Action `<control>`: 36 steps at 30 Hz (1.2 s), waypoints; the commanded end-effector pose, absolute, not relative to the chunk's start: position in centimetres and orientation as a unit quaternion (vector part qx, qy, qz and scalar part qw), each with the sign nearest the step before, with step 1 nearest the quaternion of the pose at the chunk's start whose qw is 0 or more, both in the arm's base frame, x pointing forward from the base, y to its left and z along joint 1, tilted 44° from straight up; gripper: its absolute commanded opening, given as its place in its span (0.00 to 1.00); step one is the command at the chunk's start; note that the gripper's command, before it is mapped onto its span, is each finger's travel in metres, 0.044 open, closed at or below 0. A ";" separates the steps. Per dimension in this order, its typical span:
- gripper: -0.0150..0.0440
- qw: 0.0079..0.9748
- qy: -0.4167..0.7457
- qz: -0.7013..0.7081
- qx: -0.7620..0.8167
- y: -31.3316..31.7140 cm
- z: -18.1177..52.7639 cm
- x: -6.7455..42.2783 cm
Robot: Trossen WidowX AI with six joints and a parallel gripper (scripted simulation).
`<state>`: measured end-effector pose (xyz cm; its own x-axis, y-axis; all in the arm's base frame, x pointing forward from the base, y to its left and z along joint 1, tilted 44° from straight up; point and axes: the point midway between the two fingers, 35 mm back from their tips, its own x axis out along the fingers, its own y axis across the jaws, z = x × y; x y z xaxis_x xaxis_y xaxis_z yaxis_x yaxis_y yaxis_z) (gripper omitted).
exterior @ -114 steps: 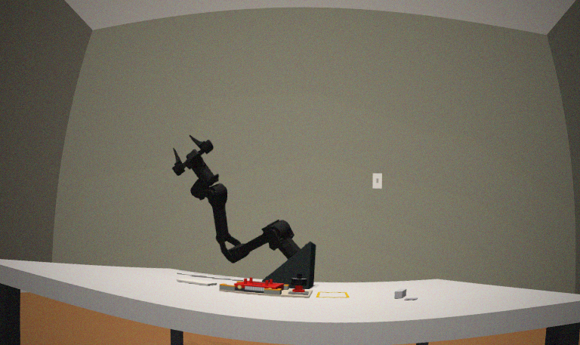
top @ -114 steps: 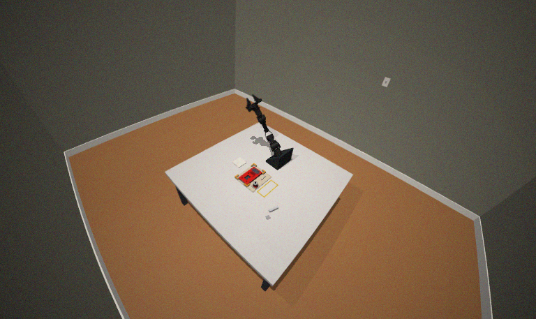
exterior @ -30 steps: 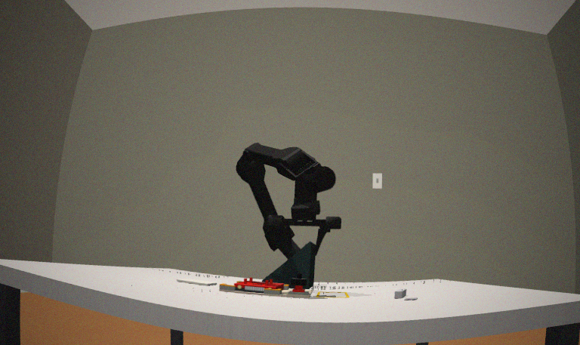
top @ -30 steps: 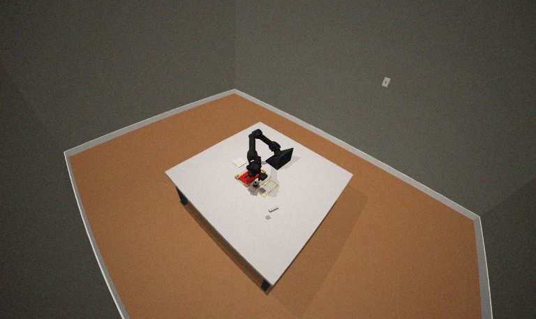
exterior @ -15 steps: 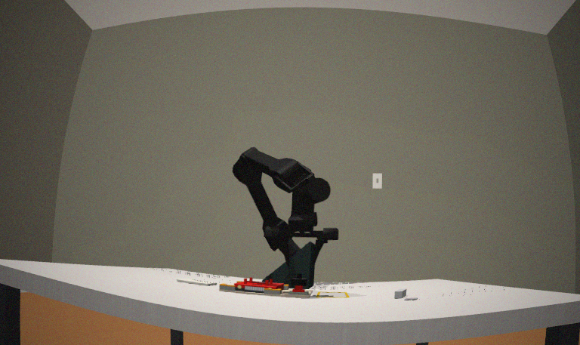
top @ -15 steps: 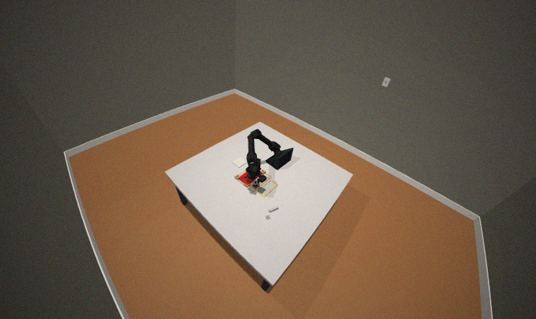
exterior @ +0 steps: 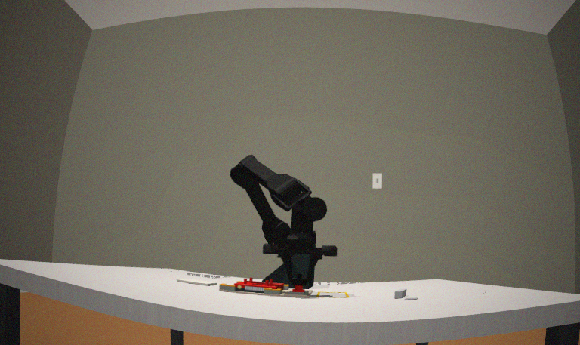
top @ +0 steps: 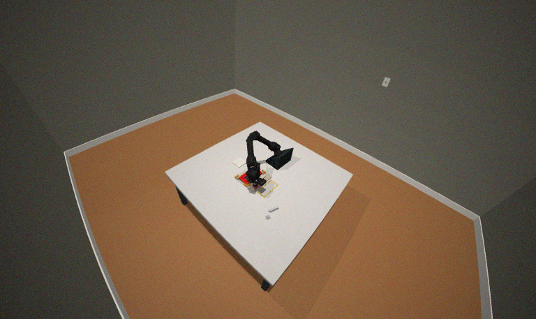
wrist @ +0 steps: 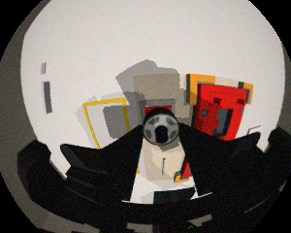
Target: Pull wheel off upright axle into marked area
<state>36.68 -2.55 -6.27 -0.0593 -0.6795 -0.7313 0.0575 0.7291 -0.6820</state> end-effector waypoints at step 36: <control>0.25 0.645 0.670 -0.286 -0.233 -1.9 -5.6 36.7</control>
